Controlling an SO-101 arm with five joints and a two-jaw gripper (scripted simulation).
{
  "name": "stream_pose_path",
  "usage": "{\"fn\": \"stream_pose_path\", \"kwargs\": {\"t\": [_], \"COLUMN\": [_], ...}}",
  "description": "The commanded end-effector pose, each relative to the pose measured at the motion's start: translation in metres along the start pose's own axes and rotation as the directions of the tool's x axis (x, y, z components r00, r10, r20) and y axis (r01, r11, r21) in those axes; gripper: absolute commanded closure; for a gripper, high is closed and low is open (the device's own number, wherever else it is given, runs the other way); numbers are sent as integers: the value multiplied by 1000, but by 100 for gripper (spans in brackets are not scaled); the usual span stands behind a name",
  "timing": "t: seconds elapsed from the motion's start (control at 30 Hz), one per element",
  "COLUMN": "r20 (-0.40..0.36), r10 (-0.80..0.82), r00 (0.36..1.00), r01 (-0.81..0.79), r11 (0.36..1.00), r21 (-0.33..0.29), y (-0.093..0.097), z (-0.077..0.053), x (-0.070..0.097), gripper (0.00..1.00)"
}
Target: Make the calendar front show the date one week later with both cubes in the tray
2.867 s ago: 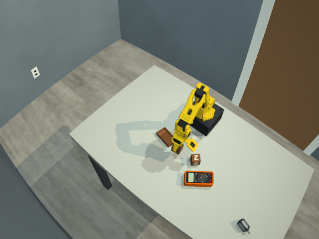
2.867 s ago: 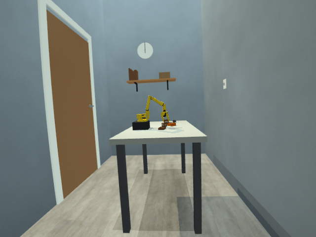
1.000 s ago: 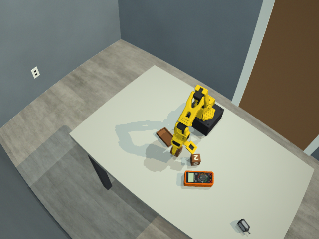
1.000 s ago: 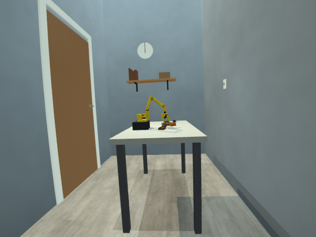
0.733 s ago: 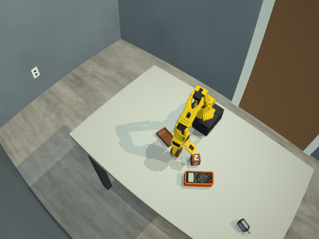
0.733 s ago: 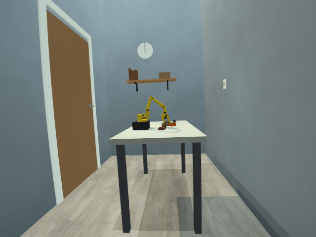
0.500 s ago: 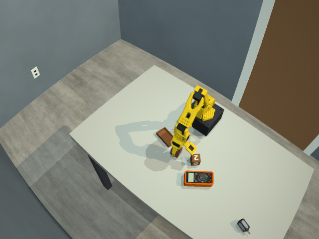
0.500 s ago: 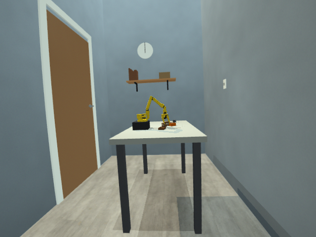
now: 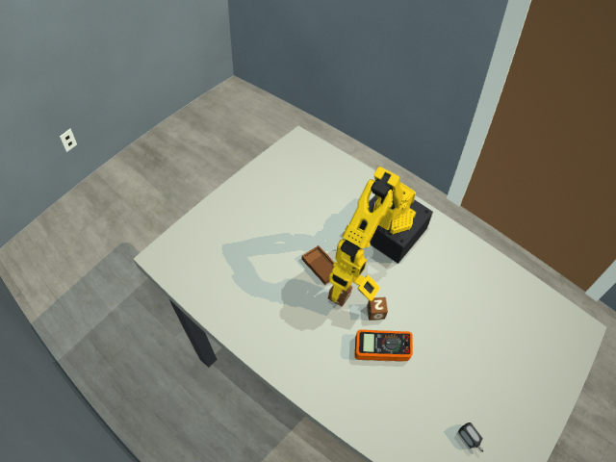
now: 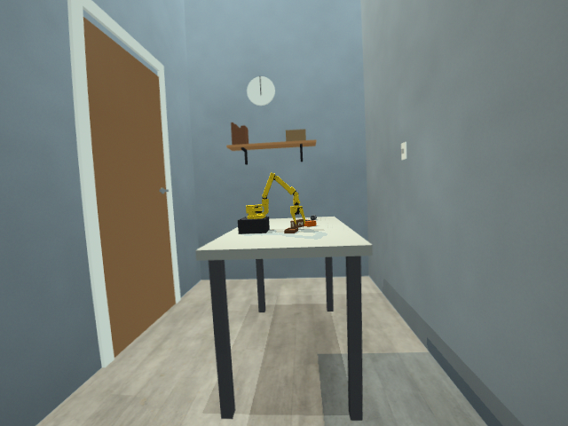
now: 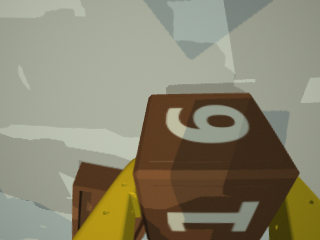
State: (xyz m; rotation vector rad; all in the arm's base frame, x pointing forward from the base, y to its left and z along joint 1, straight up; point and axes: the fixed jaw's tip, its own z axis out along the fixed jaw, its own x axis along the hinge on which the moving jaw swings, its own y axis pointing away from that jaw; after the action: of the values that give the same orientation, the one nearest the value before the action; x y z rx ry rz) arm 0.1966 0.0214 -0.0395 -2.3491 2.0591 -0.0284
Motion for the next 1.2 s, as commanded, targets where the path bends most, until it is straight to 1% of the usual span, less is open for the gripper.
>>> {"fn": "stream_pose_path", "kwargs": {"t": [0.0, 0.4, 1.17], "r20": [2, 2, 2], "r10": [-7, -7, -7], "r00": [1000, 1000, 1000], "r01": [8, 8, 8], "r11": [1000, 1000, 1000], "r21": [-16, -16, -16], "y": [4, 4, 4], "z": [4, 9, 14], "x": [-2, -2, -2], "gripper": [100, 100, 100]}}
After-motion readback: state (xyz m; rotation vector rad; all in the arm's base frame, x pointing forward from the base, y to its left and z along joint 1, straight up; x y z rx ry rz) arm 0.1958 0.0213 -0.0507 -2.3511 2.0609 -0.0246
